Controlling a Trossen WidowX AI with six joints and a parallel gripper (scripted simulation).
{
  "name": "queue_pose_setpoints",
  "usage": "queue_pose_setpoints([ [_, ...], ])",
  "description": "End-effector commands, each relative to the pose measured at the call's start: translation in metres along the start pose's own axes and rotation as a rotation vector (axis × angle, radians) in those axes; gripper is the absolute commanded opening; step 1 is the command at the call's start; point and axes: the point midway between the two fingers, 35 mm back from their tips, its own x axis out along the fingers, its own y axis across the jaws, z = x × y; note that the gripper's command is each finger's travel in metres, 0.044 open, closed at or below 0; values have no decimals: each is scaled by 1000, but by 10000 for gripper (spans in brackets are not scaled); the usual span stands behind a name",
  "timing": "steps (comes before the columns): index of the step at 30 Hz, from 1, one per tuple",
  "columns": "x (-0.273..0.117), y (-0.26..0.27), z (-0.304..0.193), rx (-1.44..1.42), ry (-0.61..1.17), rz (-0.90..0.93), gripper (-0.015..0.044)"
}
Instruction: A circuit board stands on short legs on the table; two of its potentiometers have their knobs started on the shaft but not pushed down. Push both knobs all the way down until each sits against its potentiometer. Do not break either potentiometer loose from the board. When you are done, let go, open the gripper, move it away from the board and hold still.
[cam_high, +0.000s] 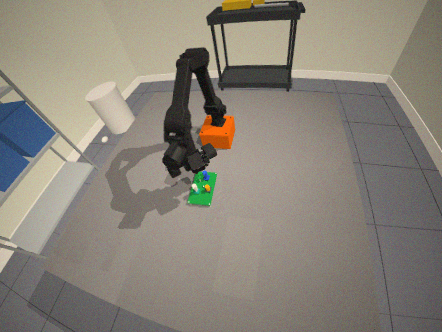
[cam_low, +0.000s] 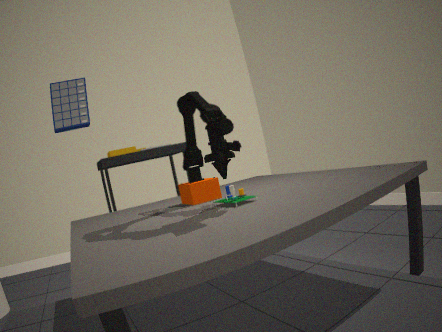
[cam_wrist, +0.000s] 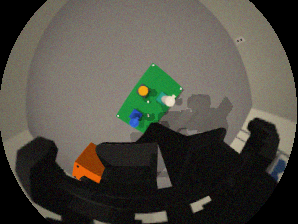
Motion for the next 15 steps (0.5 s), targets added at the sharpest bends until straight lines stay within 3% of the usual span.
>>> queue_pose_setpoints([
  [1,-3,-5,4,-140,3,3,0],
  [15,-11,-20,17,-620,5,13,0],
])
